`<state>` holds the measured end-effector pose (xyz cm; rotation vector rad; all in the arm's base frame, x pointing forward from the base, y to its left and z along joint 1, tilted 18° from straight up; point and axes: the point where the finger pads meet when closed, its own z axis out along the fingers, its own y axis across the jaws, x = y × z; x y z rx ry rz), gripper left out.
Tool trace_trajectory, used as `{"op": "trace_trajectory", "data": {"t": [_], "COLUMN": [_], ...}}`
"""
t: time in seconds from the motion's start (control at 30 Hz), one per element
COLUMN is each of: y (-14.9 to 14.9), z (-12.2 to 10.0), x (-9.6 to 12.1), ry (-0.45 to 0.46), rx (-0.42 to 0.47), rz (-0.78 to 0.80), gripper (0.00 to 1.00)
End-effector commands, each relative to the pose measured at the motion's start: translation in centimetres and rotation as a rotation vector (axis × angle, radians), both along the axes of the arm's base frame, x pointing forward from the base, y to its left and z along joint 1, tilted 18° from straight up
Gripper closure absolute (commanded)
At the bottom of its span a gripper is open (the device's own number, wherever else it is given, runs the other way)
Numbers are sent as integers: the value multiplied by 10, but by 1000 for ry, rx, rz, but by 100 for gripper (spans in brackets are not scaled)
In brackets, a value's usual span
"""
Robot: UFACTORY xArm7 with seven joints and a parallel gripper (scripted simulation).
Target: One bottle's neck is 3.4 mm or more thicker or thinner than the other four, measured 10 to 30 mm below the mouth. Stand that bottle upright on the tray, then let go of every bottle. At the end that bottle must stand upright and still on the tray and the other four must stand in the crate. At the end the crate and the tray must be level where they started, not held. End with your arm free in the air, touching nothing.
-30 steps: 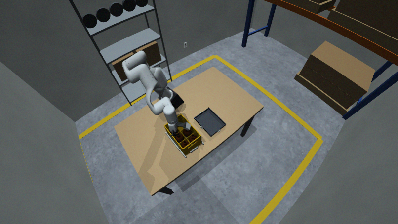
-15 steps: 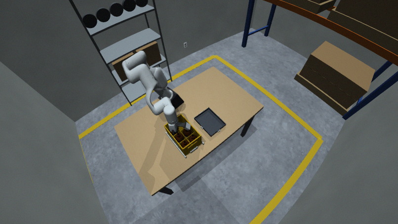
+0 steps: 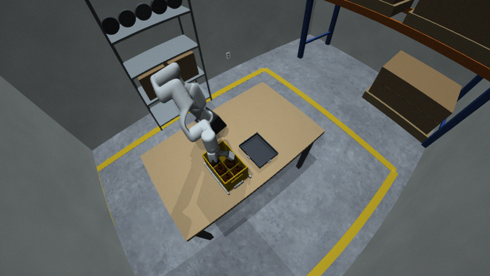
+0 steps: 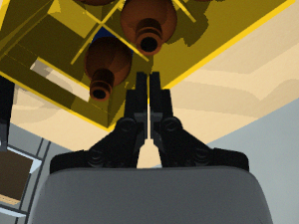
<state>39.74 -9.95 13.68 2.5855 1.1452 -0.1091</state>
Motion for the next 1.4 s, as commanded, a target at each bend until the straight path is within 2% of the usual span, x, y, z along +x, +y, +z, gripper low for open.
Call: {"op": "trace_trajectory", "data": {"t": [0.0, 0.6, 0.63, 1.37], "y": [0, 0, 0, 0], "z": [1, 1, 1, 1], "x": [1, 1, 1, 1], "ry": [-3, -3, -3, -3], "rx": [-1, -1, -1, -1], "rz": [1, 1, 1, 1], "gripper": [100, 100, 35, 35]}}
